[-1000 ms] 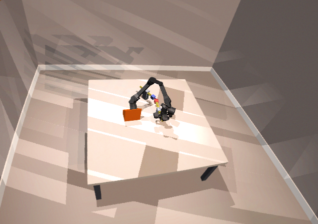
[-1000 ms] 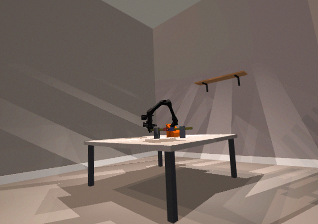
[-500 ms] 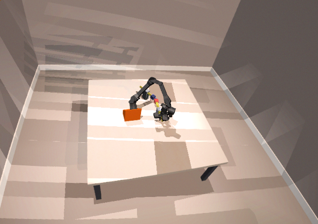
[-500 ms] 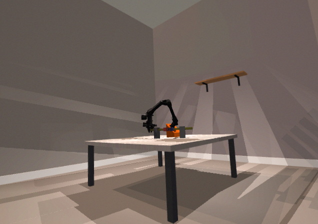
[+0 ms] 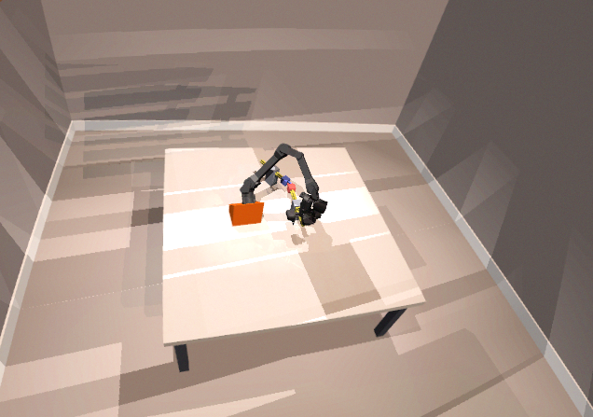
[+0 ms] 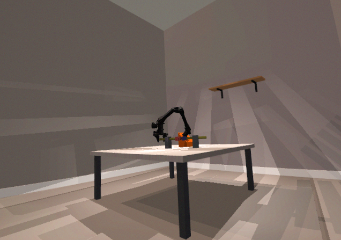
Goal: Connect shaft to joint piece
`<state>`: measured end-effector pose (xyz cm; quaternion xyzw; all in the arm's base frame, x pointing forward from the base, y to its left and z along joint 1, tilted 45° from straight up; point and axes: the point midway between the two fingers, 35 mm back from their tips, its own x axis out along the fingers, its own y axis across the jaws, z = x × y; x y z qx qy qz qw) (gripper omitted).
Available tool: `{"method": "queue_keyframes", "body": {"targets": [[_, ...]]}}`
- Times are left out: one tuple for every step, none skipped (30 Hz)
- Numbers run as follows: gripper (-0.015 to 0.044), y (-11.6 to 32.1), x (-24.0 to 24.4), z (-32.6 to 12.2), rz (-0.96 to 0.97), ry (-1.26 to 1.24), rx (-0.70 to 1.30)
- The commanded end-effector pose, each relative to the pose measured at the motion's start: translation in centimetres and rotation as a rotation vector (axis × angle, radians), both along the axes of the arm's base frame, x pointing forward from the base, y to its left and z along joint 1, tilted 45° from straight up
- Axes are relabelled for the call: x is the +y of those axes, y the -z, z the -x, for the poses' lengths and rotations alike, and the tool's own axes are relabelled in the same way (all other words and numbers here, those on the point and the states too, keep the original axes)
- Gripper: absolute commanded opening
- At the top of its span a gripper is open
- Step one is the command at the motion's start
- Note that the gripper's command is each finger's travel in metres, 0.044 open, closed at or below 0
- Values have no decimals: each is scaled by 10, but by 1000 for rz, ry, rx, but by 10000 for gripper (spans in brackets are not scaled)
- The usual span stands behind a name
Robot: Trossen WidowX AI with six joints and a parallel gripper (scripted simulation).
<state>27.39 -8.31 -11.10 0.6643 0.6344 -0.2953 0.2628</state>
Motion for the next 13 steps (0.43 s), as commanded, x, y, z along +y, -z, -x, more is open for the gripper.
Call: {"method": "queue_keyframes", "body": {"targets": [[440, 0, 0, 0, -2, -2, -2], [440, 0, 0, 0, -2, -2, -2], [440, 0, 0, 0, -2, -2, -2], [440, 0, 0, 0, -2, -2, -2], [440, 0, 0, 0, -2, -2, -2], [440, 0, 0, 0, -2, -2, -2], [440, 0, 0, 0, -2, -2, -2], [440, 0, 0, 0, -2, -2, -2], [440, -2, -1, 0, -2, -2, -1], [440, -6, -6, 0, -2, -2, -1], [440, -14, -13, 0, -3, -3, 0], [440, -18, -17, 0, -3, -3, 1], [440, -20, -19, 1, -3, -3, 1]]}}
